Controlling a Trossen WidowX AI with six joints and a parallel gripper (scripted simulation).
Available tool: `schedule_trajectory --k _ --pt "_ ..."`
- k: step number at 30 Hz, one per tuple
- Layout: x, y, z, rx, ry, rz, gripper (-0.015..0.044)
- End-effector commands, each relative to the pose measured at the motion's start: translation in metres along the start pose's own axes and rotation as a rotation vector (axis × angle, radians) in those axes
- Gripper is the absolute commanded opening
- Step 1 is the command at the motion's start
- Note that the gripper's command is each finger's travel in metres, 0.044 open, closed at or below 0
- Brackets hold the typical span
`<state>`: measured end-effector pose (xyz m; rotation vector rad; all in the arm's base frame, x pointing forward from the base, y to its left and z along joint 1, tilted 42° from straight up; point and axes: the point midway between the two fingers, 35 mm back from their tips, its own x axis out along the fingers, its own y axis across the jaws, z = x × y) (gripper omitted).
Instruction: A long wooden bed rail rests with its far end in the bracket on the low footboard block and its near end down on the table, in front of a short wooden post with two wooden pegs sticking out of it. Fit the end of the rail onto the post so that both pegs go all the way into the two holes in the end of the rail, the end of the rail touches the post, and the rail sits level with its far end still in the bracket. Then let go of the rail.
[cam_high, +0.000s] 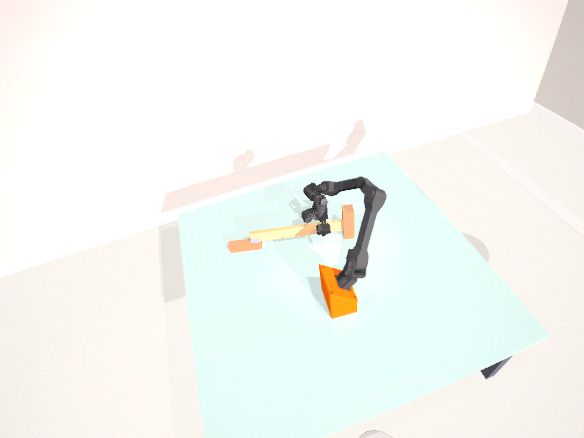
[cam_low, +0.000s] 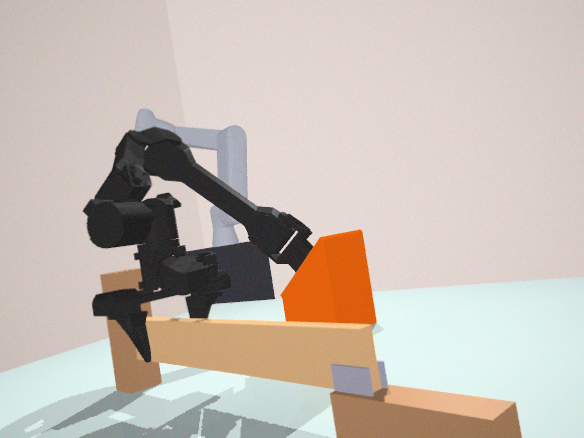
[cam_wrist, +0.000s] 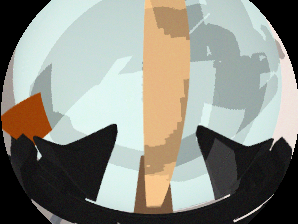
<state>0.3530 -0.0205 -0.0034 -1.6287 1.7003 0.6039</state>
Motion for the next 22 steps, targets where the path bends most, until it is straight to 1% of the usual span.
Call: schedule_trajectory --k 1,5,8,10,22 --pt "0.000 0.000 0.000 0.000 0.001 0.000 0.0440" --pt "-0.002 0.000 0.002 0.000 0.000 0.000 0.0440" --pt "-0.023 -0.001 0.024 -0.002 0.001 -0.001 0.0440" --pt "-0.030 0.000 0.031 -0.003 0.002 -0.002 0.0440" --pt "-0.030 0.000 0.031 -0.003 0.002 -0.002 0.0440"
